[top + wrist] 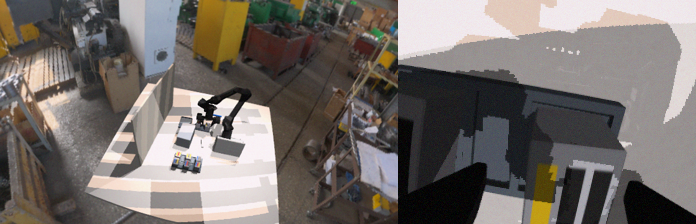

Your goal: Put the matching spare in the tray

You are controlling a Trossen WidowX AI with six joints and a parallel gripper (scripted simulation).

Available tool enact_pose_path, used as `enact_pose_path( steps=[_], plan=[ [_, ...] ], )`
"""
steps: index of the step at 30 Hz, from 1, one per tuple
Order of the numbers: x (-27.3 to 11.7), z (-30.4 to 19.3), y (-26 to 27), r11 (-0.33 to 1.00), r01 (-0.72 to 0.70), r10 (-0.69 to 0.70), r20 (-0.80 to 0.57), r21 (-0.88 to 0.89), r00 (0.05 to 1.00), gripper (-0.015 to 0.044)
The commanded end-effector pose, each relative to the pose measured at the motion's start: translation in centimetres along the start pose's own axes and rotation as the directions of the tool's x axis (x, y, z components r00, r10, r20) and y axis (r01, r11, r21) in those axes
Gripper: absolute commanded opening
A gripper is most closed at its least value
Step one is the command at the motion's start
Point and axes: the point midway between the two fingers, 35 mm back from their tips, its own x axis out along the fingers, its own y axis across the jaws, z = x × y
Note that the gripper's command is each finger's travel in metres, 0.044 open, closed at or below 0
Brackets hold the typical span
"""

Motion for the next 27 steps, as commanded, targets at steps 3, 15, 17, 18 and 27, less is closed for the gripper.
enact_pose_path(
  steps=[3,15,17,18,27],
  plan=[
    [1.1,-0.1,-0.2,1.000,0.002,-0.002,-0.004,-0.008,1.000,0.0300],
    [2.3,0.0,-0.5,1.000,0.002,-0.002,0.003,-0.009,1.000,0.0300],
    [2.3,0.0,-0.5,1.000,0.002,-0.002,0.003,-0.009,1.000,0.0300],
    [2.3,0.0,-0.5,1.000,0.002,-0.002,0.003,-0.009,1.000,0.0300],
    [2.3,0.1,-0.5,1.000,0.005,-0.005,0.007,-0.004,1.000,0.0149]
  ],
)
